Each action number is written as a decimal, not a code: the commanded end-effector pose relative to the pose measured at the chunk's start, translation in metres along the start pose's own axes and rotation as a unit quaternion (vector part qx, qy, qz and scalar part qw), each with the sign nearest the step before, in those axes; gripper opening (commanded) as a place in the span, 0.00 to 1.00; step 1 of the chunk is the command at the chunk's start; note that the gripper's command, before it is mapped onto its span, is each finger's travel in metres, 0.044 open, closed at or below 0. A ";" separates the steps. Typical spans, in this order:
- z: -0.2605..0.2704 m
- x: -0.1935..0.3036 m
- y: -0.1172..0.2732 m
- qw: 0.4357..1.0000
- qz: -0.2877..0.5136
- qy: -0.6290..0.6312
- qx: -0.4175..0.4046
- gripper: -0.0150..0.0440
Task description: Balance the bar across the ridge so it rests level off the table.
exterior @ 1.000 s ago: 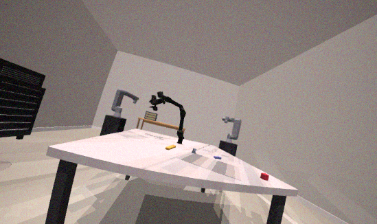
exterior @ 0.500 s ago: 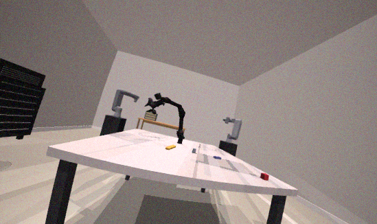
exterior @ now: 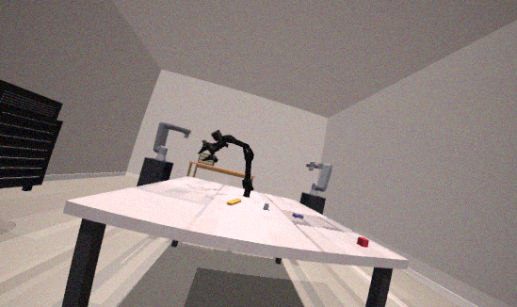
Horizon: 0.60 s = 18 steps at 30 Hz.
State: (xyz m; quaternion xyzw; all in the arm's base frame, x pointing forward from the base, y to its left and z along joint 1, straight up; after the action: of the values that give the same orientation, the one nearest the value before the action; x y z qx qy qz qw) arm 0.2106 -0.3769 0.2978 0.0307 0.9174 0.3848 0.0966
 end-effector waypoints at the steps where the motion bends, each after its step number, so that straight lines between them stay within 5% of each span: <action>1: 0.029 -0.019 -0.003 0.999 -0.013 -0.004 -0.043 0.79; 18: 0.150 -0.082 0.016 0.979 -0.035 -0.010 -0.199 0.79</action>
State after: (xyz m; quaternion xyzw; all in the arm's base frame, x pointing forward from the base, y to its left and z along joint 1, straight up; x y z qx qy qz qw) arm 0.3087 -0.2894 0.2336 -0.0218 0.8395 0.5282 0.1256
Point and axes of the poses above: the point midway between the two fingers, 35 mm back from their tips, its own y axis back along the fingers, its own z axis across the jaws, x = y × z, the point moved 3 cm from there along y, back along the fingers, and after that the axes turned 9 degrees about y, right-handed, at the moved point
